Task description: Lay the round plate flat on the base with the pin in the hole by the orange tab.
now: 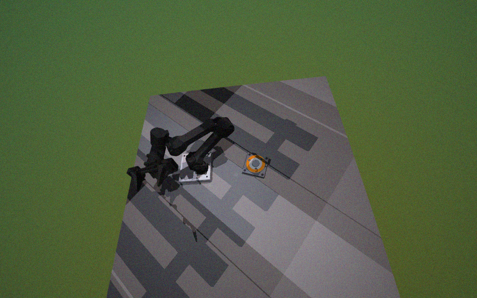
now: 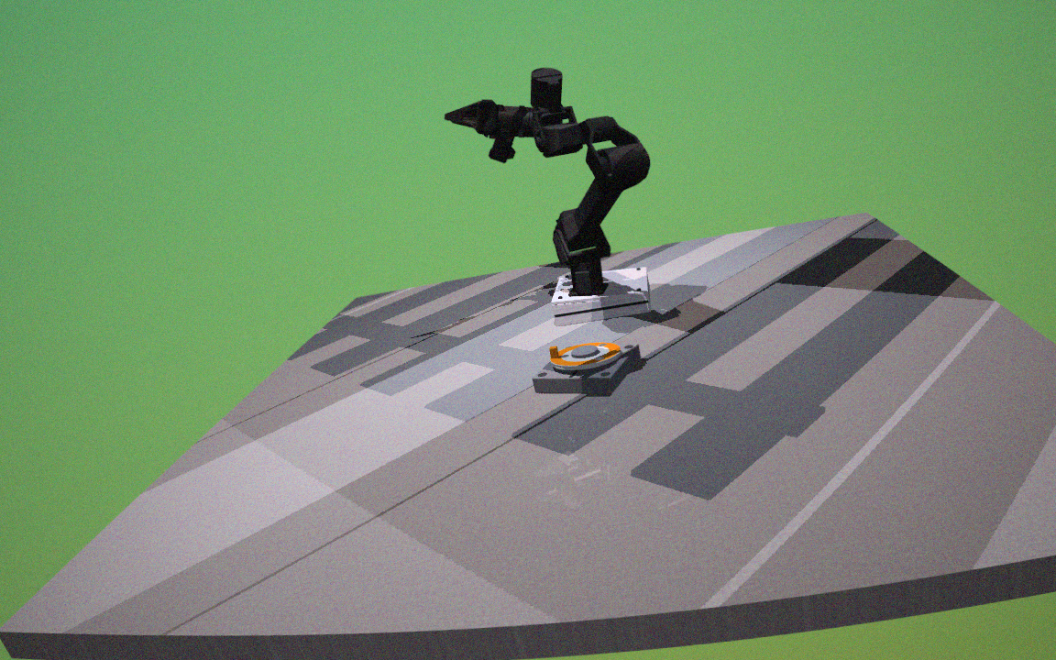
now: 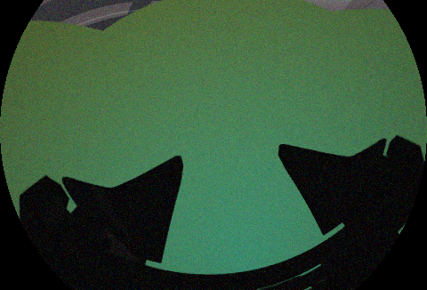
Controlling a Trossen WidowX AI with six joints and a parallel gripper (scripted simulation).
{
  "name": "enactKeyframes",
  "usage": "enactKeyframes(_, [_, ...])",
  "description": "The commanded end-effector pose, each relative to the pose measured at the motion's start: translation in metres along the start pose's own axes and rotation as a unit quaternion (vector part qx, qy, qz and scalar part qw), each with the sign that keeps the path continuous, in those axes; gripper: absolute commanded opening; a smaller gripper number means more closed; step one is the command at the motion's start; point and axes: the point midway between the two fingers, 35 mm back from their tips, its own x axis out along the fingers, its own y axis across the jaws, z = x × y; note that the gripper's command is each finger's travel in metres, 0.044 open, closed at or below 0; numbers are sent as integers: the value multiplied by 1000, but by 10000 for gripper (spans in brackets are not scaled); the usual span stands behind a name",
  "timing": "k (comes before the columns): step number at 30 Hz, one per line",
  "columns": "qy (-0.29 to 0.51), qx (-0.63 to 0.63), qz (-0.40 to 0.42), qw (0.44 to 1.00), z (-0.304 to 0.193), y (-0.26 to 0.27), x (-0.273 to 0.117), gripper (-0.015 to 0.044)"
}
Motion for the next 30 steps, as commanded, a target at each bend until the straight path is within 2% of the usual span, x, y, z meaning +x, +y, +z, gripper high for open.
enactKeyframes(1, [-1,8,-2,1000,0,0,1,374])
enactKeyframes(4, [-17,117,-24,993,7,-3,17,295])
enactKeyframes(8, [-67,292,-52,953,23,-16,46,190])
enactKeyframes(10, [-77,319,-55,943,27,-18,51,137])
enactKeyframes(15, [-167,491,-58,853,56,-48,82,6])
enactKeyframes(19, [-219,561,-47,797,74,-68,95,0])
enactKeyframes(24, [-328,661,1,675,113,-119,109,0])
enactKeyframes(26, [-342,670,10,658,119,-127,109,0])
enactKeyframes(30, [-424,706,74,563,150,-172,105,0])
